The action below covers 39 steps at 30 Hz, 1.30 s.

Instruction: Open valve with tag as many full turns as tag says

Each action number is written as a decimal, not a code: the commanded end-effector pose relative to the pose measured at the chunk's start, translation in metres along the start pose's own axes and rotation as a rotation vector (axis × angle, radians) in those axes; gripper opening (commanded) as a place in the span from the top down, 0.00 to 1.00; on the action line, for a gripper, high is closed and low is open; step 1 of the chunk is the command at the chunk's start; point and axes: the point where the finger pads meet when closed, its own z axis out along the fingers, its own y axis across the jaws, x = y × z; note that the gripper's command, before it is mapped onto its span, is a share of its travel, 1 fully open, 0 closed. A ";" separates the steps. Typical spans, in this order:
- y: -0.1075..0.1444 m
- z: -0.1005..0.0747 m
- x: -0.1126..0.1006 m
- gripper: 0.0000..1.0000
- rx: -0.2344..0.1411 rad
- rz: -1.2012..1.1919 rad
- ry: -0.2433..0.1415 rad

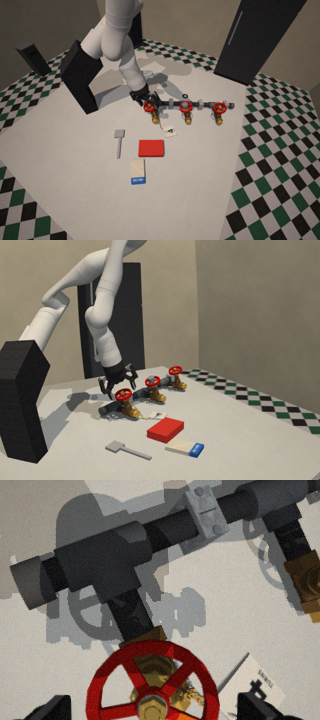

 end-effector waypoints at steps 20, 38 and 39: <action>0.001 0.007 0.003 0.25 -0.003 -0.009 0.010; 0.001 0.007 0.003 0.25 -0.003 -0.010 0.010; 0.001 0.007 0.003 0.25 -0.003 -0.011 0.010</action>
